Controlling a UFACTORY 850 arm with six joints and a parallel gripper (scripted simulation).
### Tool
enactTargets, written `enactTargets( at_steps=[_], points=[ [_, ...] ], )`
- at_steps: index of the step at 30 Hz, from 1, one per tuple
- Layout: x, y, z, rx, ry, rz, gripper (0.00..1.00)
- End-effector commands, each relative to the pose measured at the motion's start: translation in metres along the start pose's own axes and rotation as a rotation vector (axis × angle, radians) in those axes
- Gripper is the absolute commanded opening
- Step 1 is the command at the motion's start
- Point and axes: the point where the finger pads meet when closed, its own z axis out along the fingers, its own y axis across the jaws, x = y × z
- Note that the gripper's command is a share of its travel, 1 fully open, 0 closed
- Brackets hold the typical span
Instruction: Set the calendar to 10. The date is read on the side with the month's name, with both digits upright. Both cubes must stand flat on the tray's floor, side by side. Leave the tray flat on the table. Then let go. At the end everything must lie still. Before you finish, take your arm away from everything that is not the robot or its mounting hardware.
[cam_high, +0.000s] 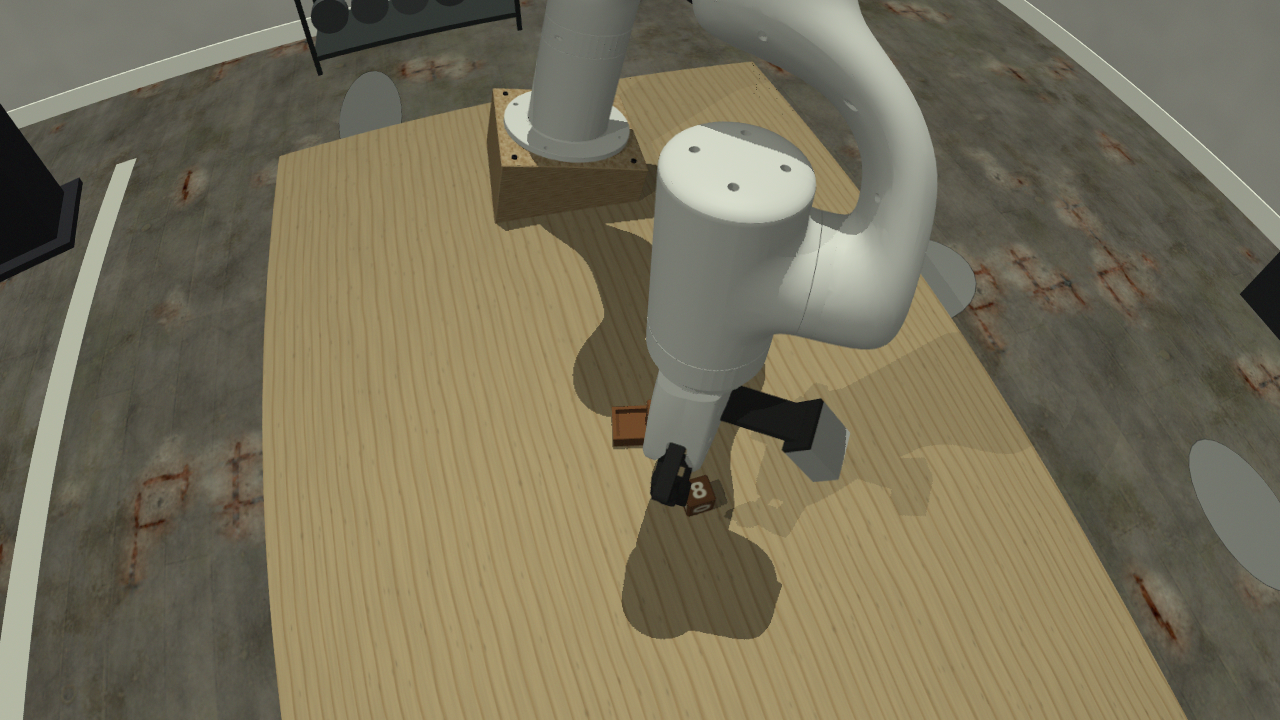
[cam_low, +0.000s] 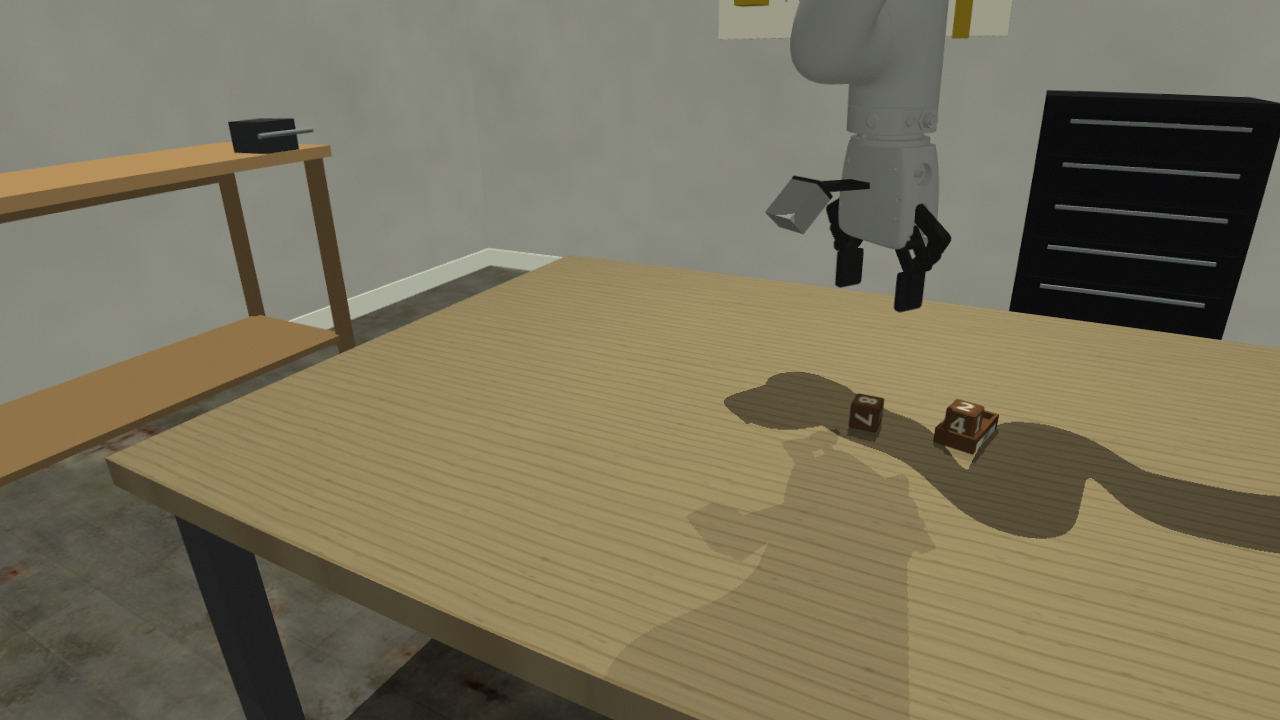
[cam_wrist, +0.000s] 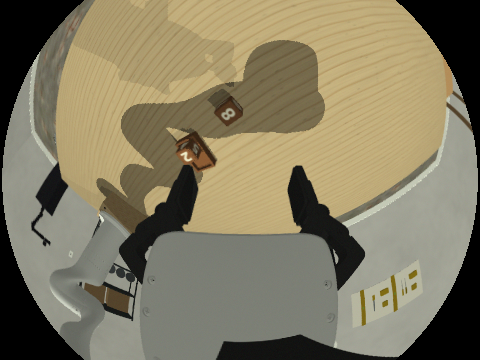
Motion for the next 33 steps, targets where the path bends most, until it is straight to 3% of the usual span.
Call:
enactTargets(
  at_steps=[1, 3, 5, 20, 33],
  points=[
    [0.001, 0.0, 0.001, -0.001, 0.024, -0.142, 1.0],
    [0.001, 0.0, 0.001, -0.001, 0.024, -0.142, 1.0],
    [0.002, -0.001, 0.002, -0.003, 0.024, -0.277, 1.0],
    [0.004, -0.003, 0.006, -0.007, 0.024, -0.658, 1.0],
    [0.006, -0.005, 0.011, -0.013, 0.023, -1.109, 1.0]
  ],
)
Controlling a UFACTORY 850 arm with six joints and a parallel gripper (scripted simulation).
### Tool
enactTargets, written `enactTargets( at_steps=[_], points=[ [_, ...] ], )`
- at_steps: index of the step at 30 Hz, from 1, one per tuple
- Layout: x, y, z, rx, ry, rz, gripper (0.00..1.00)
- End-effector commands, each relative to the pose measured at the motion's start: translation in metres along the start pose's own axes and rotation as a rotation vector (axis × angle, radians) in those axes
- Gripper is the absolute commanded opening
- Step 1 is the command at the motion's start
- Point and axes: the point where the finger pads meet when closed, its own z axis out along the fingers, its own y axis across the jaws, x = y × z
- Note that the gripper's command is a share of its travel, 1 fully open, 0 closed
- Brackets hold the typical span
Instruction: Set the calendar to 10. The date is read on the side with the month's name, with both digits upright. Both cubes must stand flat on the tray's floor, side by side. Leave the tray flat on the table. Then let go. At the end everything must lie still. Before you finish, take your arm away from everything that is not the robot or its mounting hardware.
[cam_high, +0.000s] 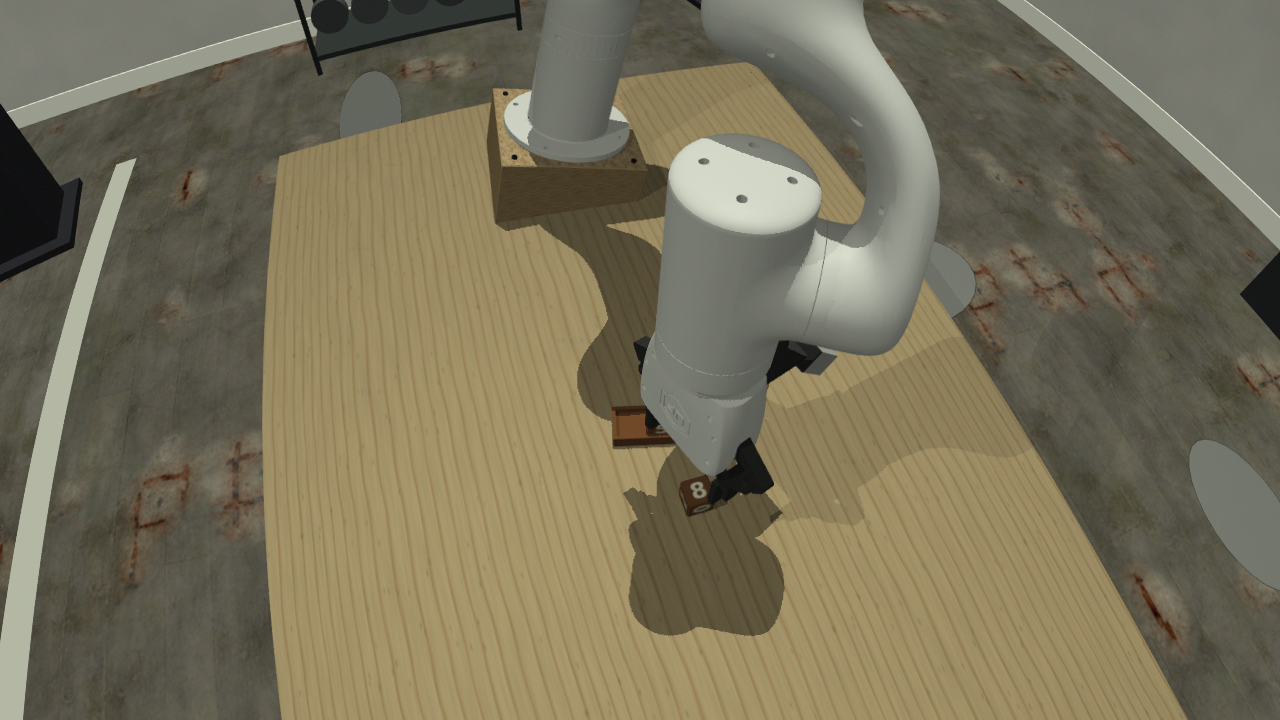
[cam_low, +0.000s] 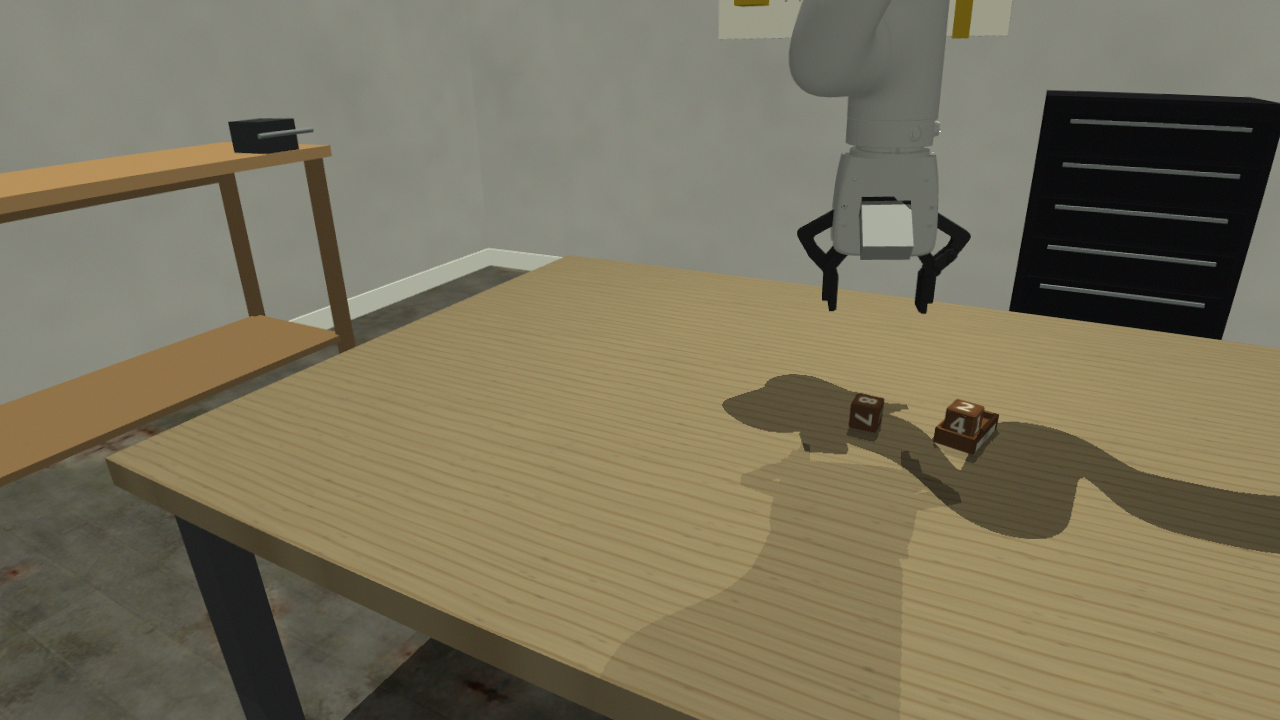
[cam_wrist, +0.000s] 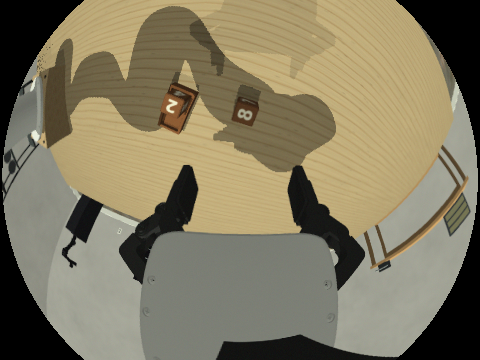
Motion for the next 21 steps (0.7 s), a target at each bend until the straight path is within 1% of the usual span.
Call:
enactTargets(
  at_steps=[1, 4, 6, 11, 12, 18, 21],
  points=[
    [0.0008, 0.0009, 0.0009, -0.021, 0.013, -0.173, 1.0],
    [0.0008, 0.0009, 0.0009, -0.021, 0.013, -0.178, 1.0],
    [0.0018, 0.001, 0.0024, -0.022, 0.011, -0.31, 1.0],
    [0.0026, 0.001, 0.0037, -0.023, 0.01, -0.429, 1.0],
    [0.003, 0.001, 0.0042, -0.023, 0.009, -0.483, 1.0],
    [0.0044, 0.0011, 0.0063, -0.024, 0.007, -0.67, 1.0],
    [0.0044, 0.0011, 0.0064, -0.024, 0.007, -0.68, 1.0]
  ],
)
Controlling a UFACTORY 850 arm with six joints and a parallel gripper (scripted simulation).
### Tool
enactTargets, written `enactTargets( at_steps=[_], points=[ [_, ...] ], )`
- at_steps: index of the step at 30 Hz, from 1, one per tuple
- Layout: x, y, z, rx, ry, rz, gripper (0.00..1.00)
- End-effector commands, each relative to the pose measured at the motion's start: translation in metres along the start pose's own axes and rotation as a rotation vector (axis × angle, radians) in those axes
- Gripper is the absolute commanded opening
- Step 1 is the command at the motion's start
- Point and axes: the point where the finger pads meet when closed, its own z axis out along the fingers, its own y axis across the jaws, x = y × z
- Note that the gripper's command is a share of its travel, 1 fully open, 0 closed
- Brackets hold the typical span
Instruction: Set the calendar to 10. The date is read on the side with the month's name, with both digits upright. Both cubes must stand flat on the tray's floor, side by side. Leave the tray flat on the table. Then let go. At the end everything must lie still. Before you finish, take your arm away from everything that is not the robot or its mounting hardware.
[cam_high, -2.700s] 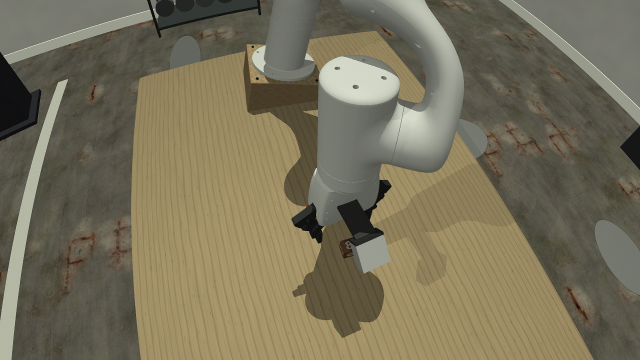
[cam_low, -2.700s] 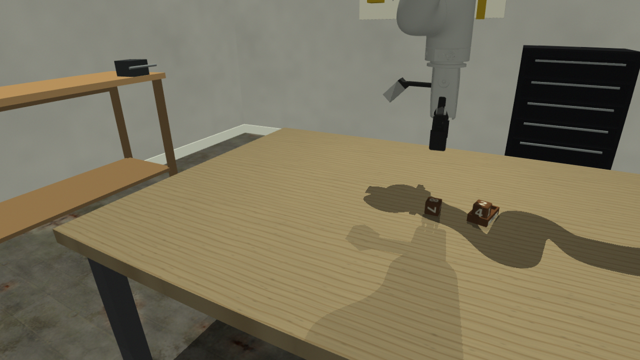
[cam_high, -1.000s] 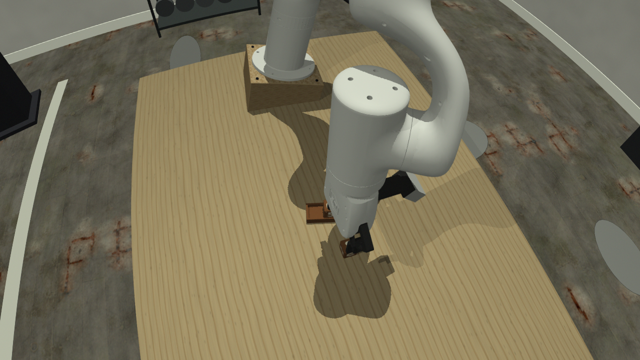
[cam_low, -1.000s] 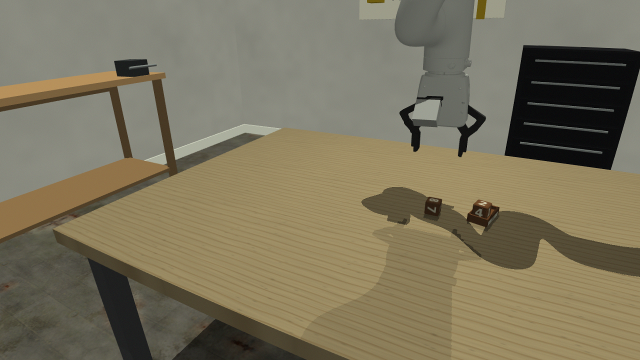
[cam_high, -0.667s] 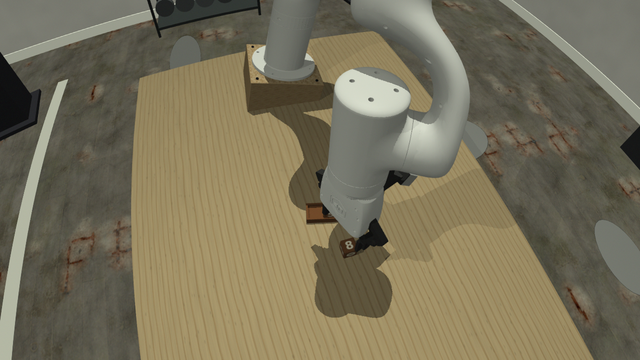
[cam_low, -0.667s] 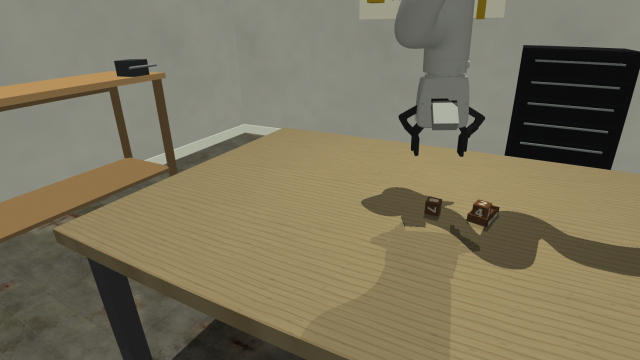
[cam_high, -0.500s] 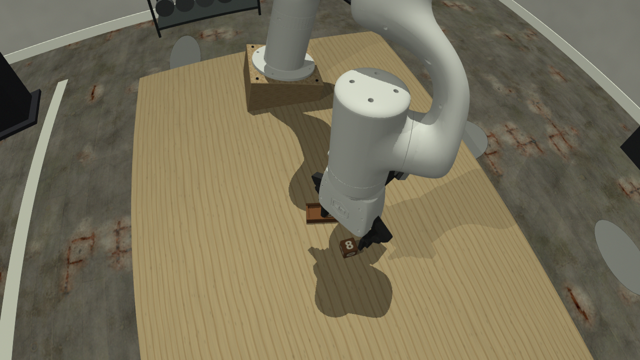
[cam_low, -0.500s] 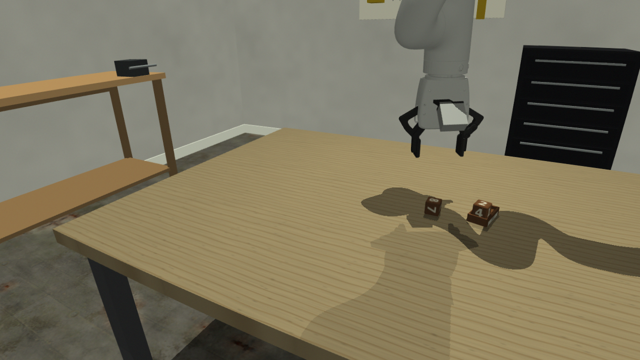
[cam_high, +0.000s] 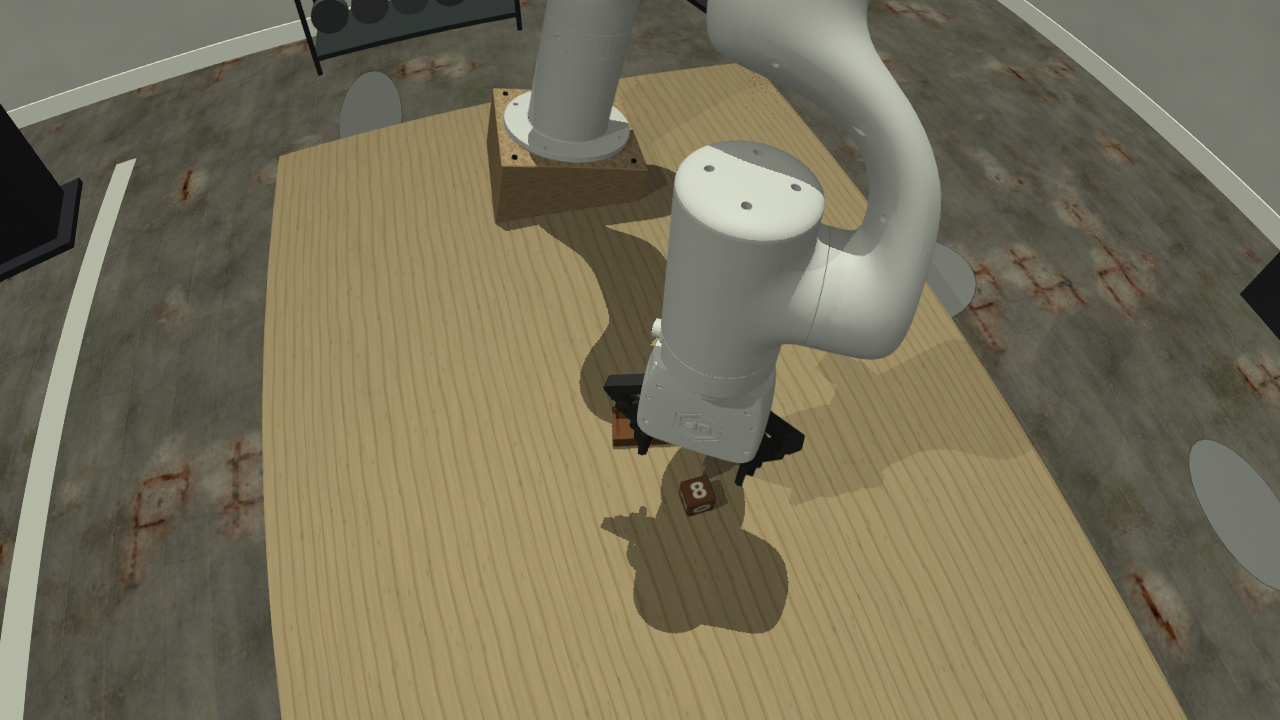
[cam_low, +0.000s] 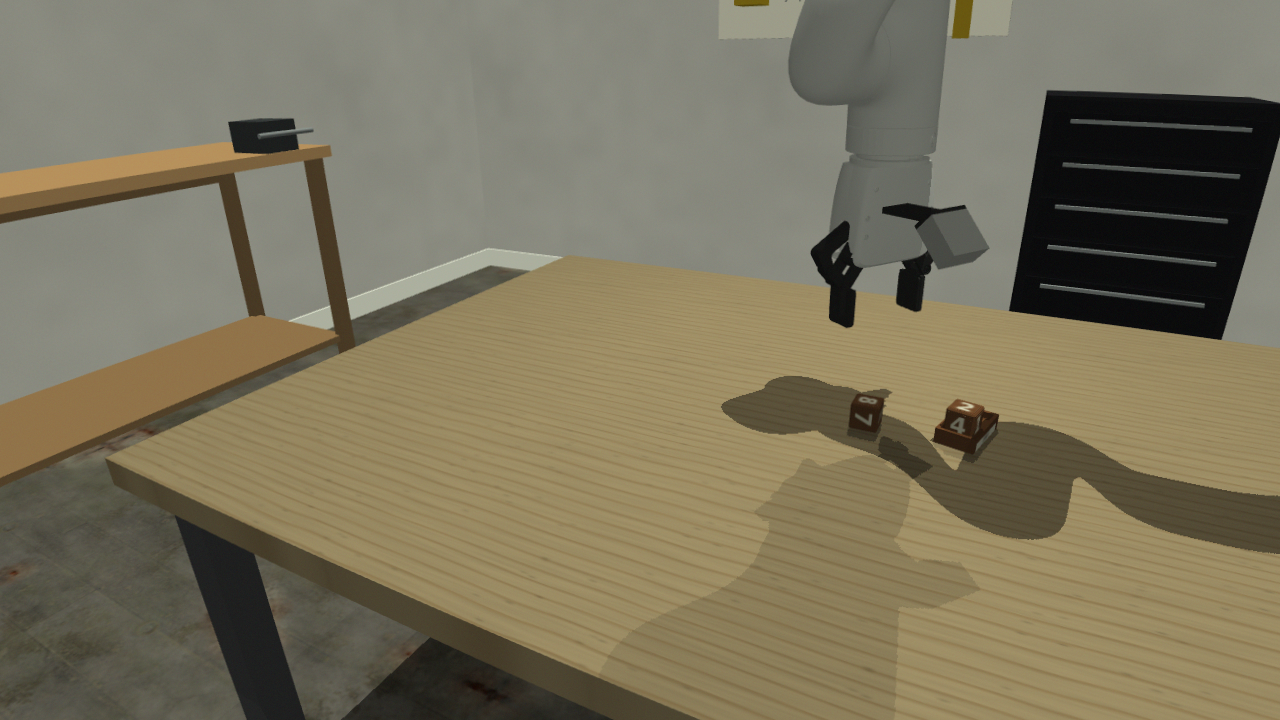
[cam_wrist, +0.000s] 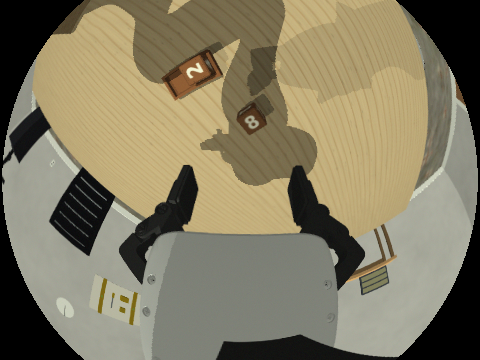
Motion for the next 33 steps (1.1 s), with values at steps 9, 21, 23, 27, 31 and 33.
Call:
enactTargets(
  at_steps=[9, 21, 23, 27, 31, 33],
  points=[
    [0.001, 0.002, 0.003, -0.024, -0.005, -0.394, 1.0],
    [0.003, 0.003, 0.007, -0.024, -0.009, -0.712, 1.0],
    [0.004, 0.004, 0.008, -0.023, -0.01, -0.789, 1.0],
    [0.004, 0.004, 0.009, -0.023, -0.011, -0.921, 1.0],
    [0.005, 0.005, 0.01, -0.022, -0.013, -1.043, 1.0],
    [0.005, 0.005, 0.011, -0.022, -0.013, -1.075, 1.0]
  ],
)
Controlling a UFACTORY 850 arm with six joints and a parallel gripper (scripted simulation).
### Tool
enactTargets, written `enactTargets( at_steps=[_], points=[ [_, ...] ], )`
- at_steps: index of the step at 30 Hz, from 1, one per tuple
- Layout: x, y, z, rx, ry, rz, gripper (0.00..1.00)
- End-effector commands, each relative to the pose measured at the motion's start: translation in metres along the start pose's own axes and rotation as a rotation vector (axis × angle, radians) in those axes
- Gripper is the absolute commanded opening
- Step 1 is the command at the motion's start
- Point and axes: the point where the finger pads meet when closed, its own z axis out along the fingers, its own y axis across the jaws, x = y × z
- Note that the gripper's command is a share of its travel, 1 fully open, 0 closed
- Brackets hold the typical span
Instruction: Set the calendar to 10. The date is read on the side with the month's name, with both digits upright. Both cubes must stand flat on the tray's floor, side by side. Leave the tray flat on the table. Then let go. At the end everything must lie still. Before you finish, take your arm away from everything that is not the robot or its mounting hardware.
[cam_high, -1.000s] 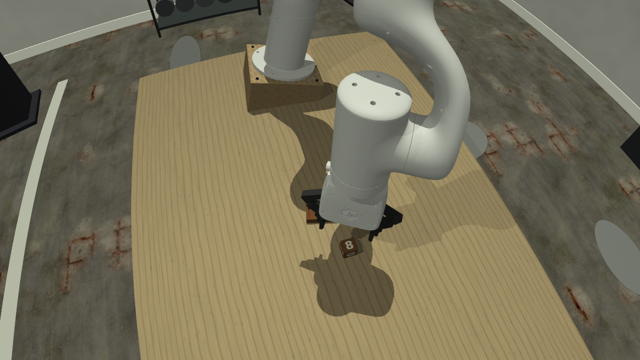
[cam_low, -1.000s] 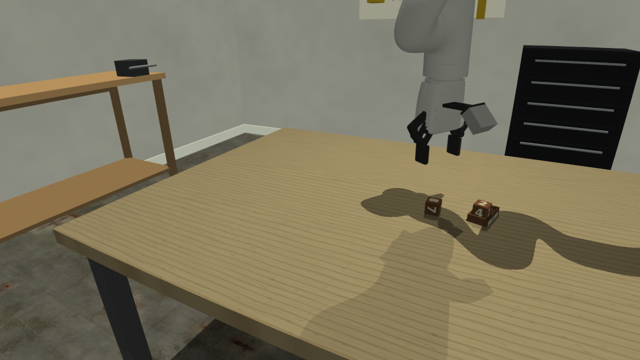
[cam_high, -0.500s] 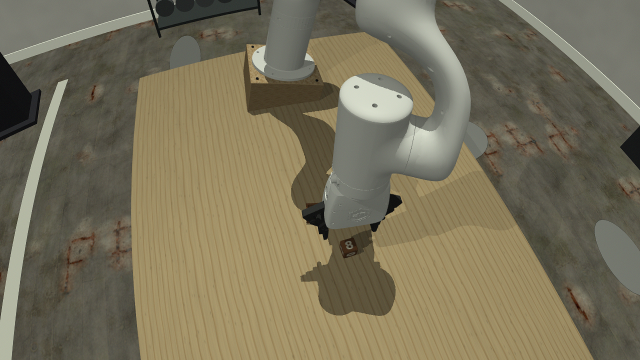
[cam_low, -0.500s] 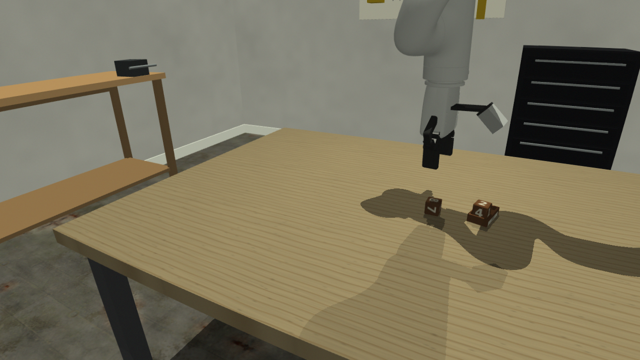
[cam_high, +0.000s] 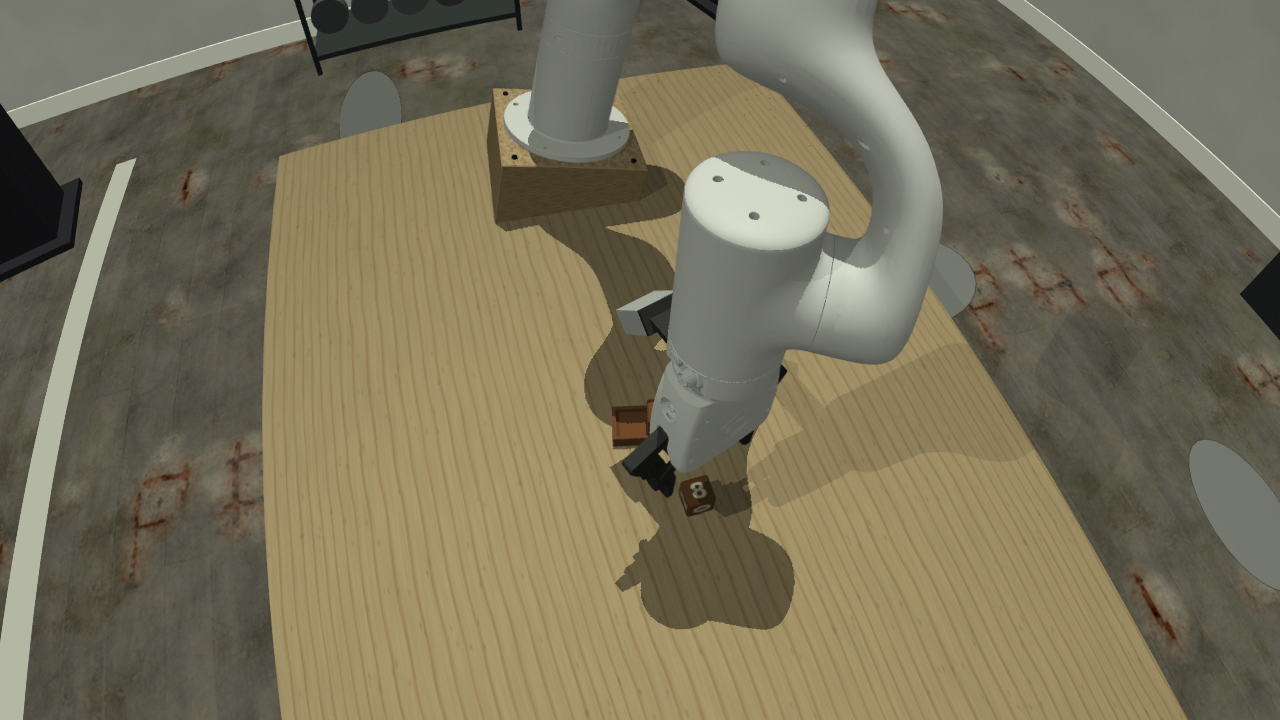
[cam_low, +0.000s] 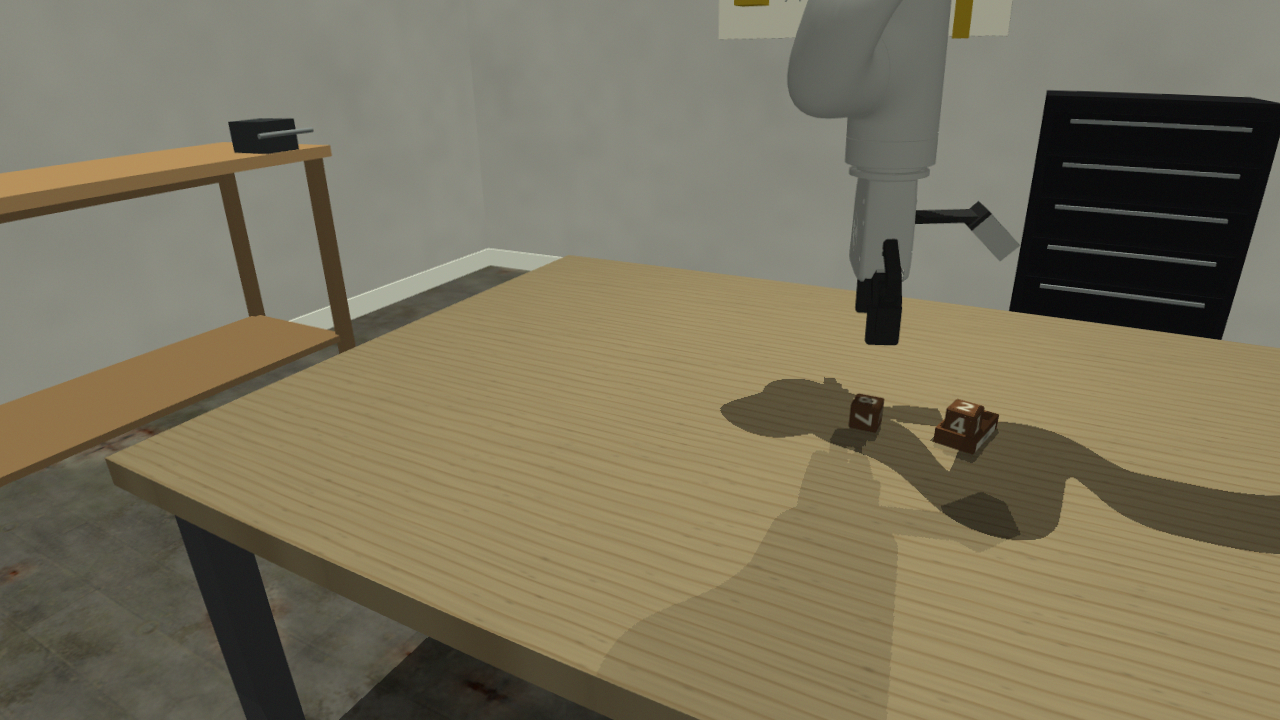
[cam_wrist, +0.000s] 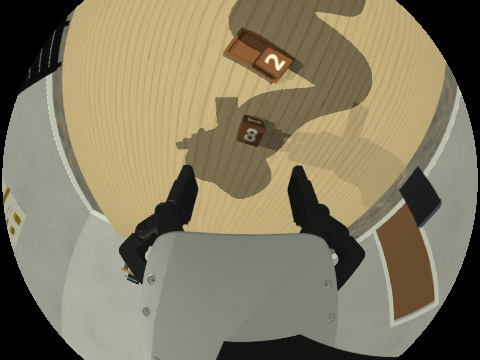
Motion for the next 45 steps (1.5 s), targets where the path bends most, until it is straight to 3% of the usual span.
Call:
enactTargets(
  at_steps=[1, 29, 45],
  points=[
    [-0.001, 0.0, 0.0, -0.014, -0.022, -0.109, 1.0],
    [-0.001, 0.006, 0.009, -0.003, -0.026, -0.965, 1.0],
    [0.0, 0.008, 0.012, 0.001, -0.026, -1.22, 1.0]
  ],
)
